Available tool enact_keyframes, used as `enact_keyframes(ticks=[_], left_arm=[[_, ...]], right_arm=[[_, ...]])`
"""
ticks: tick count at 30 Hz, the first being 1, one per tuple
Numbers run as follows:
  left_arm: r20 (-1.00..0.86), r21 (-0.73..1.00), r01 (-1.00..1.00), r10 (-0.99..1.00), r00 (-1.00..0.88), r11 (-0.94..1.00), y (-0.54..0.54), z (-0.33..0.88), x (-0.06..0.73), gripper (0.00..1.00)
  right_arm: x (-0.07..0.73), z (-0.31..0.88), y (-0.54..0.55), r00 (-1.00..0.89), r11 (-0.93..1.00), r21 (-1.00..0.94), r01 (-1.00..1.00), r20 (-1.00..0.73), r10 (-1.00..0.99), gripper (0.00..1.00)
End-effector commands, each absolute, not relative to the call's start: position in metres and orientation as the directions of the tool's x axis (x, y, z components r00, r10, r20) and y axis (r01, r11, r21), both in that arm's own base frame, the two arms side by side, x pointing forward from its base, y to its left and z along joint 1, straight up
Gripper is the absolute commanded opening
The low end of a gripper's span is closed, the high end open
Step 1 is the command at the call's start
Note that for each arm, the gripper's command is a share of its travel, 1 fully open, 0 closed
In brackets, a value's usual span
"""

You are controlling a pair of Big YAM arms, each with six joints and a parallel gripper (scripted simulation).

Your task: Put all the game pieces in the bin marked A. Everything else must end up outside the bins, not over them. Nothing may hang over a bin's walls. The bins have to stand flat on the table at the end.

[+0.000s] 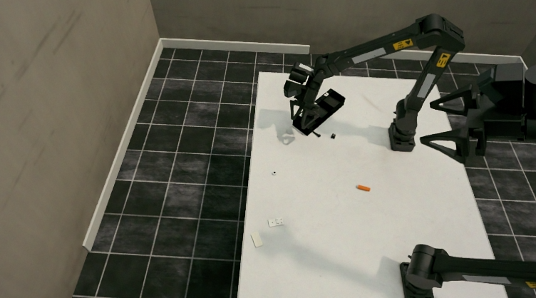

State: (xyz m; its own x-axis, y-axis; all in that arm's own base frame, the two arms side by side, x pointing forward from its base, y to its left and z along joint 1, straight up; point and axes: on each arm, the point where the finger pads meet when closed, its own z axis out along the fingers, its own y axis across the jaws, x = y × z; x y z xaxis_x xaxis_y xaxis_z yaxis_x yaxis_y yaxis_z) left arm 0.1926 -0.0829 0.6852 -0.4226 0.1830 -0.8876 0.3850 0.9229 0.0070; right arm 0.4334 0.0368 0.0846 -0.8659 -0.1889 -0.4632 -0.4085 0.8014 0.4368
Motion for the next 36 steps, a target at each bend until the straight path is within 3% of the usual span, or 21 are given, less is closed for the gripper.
enact_keyframes(ticks=[1, 13, 36], left_arm=[[-0.901, 0.0, 0.333, 0.145, -0.409, 0.943, -0.066, 0.698, 0.186, 1.0], [-0.901, 0.0, 0.141, 0.061, -0.429, 0.99, -0.028, 0.698, 0.196, 1.0], [-0.901, 0.0, 0.004, 0.002, -0.434, 1.0, -0.001, 0.698, 0.198, 1.0]], right_arm=[[0.436, 0.088, 0.036, -0.861, 0.802, 0.432, -0.413, -0.472, -0.19, 1.0], [0.436, 0.088, 0.036, -0.861, 0.802, 0.432, -0.413, -0.472, -0.19, 1.0], [0.436, 0.088, 0.036, -0.861, 0.802, 0.432, -0.413, -0.472, -0.19, 1.0]])
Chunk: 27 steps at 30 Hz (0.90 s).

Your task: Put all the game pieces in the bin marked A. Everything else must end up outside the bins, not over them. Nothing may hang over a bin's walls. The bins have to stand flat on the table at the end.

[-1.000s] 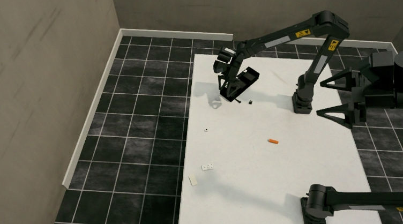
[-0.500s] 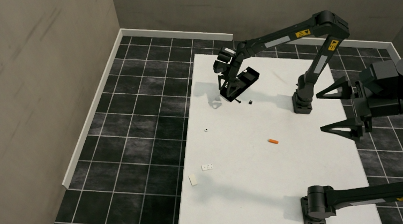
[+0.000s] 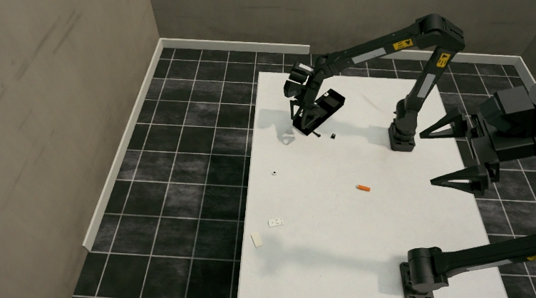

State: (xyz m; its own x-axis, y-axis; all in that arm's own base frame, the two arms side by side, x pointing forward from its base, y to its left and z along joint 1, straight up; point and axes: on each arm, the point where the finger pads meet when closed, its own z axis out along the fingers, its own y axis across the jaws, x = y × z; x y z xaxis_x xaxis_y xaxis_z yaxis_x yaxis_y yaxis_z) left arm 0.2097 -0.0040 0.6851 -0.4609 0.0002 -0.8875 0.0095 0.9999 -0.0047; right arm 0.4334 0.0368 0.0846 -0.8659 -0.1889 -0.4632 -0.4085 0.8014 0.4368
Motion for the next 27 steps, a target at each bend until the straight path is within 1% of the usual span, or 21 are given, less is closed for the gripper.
enact_keyframes(ticks=[1, 27], left_arm=[[-0.901, 0.0, 0.003, 0.001, -0.434, 1.0, -0.001, 0.6979, 0.1978, 1.0], [-0.901, 0.0, 0.0, 0.0, -0.434, 1.0, -0.0005, 0.6979, 0.1978, 1.0]], right_arm=[[0.4358, 0.0883, 0.0364, -0.861, 0.802, 0.432, -0.413, -0.472, -0.19, 1.0], [0.4334, 0.0847, 0.0368, -0.866, 0.801, 0.437, -0.409, -0.463, -0.189, 1.0]])
